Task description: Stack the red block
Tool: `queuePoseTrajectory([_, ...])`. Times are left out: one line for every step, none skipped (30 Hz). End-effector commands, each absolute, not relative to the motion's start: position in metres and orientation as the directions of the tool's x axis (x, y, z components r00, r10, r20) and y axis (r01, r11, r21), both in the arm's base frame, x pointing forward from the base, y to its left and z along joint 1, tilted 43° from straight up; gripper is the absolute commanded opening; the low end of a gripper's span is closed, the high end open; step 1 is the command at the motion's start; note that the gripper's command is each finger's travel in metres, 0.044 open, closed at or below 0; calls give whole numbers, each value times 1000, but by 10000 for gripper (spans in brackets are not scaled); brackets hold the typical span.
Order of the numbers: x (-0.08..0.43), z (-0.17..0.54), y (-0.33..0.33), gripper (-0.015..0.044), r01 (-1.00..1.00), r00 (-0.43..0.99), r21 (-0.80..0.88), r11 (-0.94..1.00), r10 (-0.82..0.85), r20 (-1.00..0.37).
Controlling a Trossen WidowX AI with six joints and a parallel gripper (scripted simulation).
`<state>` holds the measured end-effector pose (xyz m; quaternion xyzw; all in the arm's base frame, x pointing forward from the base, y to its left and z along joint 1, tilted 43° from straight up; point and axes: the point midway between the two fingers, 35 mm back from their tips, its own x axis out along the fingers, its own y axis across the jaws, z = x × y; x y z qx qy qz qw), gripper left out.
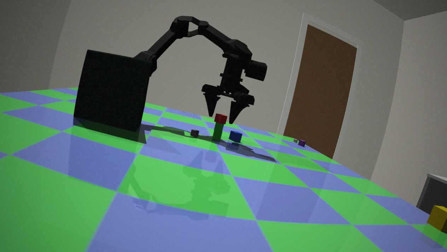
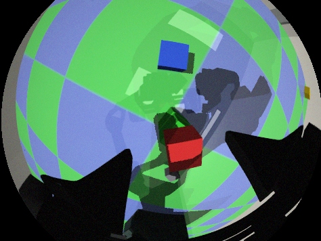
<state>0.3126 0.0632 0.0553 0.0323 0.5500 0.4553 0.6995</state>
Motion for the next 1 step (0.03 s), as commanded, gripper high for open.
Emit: queuePoseTrajectory([312, 55, 63, 440, -601, -20, 546, 583, 672, -740])
